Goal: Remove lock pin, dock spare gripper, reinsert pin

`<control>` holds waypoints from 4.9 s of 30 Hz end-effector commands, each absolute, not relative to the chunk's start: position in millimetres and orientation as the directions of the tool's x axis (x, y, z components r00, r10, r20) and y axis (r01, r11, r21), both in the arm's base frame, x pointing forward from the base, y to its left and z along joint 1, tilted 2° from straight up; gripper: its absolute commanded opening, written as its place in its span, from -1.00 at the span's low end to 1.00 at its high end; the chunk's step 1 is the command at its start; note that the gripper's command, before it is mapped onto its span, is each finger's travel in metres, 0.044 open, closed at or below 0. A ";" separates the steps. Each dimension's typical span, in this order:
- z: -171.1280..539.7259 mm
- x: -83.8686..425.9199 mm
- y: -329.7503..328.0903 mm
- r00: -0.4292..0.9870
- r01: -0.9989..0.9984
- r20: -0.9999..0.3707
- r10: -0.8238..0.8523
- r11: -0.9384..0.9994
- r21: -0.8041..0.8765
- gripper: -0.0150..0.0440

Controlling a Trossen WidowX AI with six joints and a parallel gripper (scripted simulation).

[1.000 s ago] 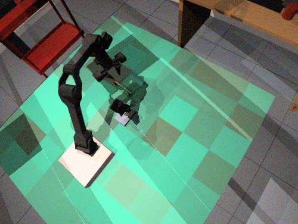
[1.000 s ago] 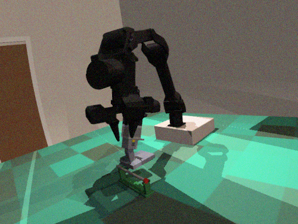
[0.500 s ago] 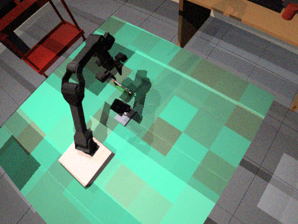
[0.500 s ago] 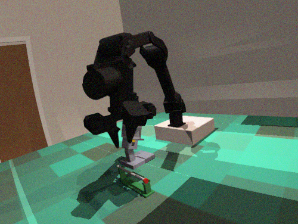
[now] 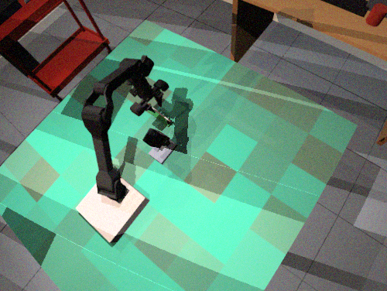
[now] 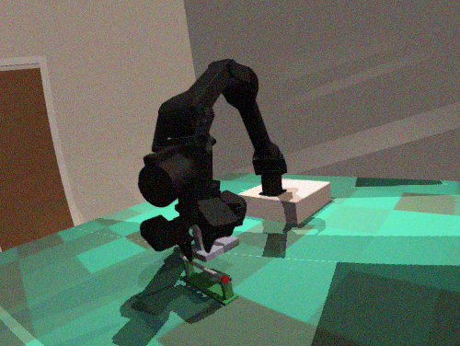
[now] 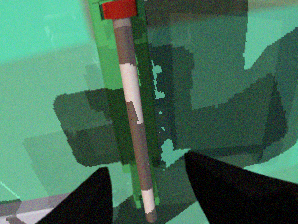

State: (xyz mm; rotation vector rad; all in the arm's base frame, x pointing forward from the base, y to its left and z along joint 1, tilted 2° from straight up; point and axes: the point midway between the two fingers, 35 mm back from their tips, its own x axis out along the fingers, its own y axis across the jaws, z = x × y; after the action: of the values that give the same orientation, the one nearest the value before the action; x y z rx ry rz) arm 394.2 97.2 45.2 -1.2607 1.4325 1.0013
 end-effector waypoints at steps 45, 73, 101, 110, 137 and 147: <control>-14.2 392.8 96.9 -0.018 -0.992 -0.976 -0.219 0.129 -0.011 -0.42; 39.1 393.1 95.2 -0.018 -0.992 -0.976 -0.219 0.129 -0.011 -0.49; 55.9 369.7 98.4 -0.015 -0.994 -0.977 -0.214 0.111 -0.009 -0.49; 62.0 345.1 100.0 -0.015 -0.995 -0.977 -0.214 0.103 -0.007 -0.49; 52.5 290.6 99.3 -0.015 -0.996 -0.977 -0.213 0.085 -0.003 -0.49; 15.7 289.4 100.6 -0.013 -0.997 -0.977 -0.211 0.082 -0.005 -0.49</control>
State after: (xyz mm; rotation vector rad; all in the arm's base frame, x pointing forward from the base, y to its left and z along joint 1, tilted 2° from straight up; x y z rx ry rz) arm 290.5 99.9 24.1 -1.3051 1.4078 1.0449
